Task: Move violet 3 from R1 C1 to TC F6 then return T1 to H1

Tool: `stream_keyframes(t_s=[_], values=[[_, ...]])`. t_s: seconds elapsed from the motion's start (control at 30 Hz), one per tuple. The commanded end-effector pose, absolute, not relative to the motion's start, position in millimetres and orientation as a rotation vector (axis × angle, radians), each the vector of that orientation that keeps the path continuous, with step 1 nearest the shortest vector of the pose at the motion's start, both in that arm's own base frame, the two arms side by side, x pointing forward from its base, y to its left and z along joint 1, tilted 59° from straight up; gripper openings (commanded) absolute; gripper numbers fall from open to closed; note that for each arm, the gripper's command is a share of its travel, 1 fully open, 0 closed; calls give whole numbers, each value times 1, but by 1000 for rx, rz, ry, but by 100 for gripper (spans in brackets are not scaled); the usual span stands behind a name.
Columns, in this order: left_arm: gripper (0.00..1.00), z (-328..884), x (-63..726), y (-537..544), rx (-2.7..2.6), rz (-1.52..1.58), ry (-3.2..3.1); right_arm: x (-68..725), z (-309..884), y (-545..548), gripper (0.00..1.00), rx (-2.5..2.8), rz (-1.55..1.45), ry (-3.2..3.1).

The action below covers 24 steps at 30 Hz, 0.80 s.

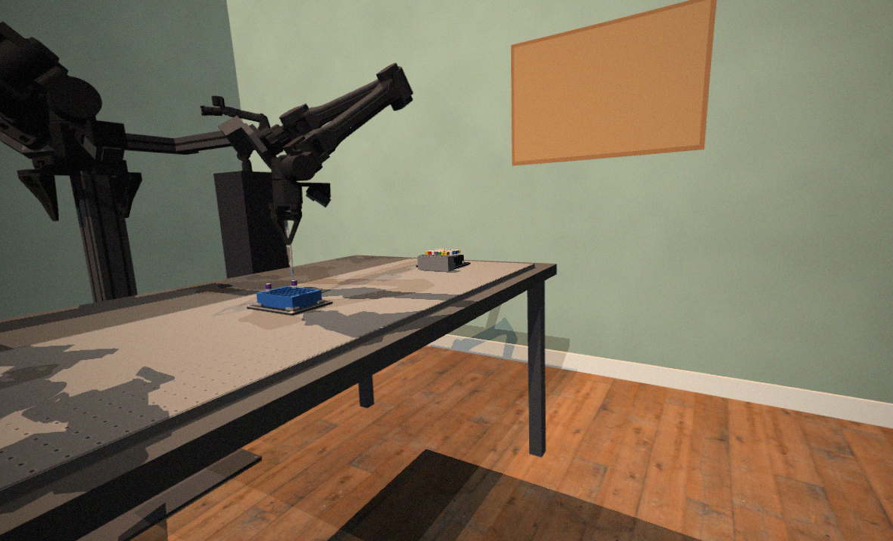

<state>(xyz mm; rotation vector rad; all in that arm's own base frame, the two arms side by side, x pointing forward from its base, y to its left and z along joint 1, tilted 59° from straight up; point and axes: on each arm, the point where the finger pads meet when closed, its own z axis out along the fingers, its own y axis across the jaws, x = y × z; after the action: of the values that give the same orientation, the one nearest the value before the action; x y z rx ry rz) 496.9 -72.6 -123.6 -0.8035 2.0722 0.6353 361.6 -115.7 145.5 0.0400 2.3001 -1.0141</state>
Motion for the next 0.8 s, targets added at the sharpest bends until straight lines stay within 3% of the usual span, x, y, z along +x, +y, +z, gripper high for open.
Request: stream_keyframes(t_s=[0.0, 0.77], values=[[11, -113, 499, -90, -793, 606, 2064, 369, 159, -114, 100, 71, -1000, 2261], [11, -105, 492, -99, -791, 609, 2069, 369, 159, -114, 100, 71, -1000, 2261]])
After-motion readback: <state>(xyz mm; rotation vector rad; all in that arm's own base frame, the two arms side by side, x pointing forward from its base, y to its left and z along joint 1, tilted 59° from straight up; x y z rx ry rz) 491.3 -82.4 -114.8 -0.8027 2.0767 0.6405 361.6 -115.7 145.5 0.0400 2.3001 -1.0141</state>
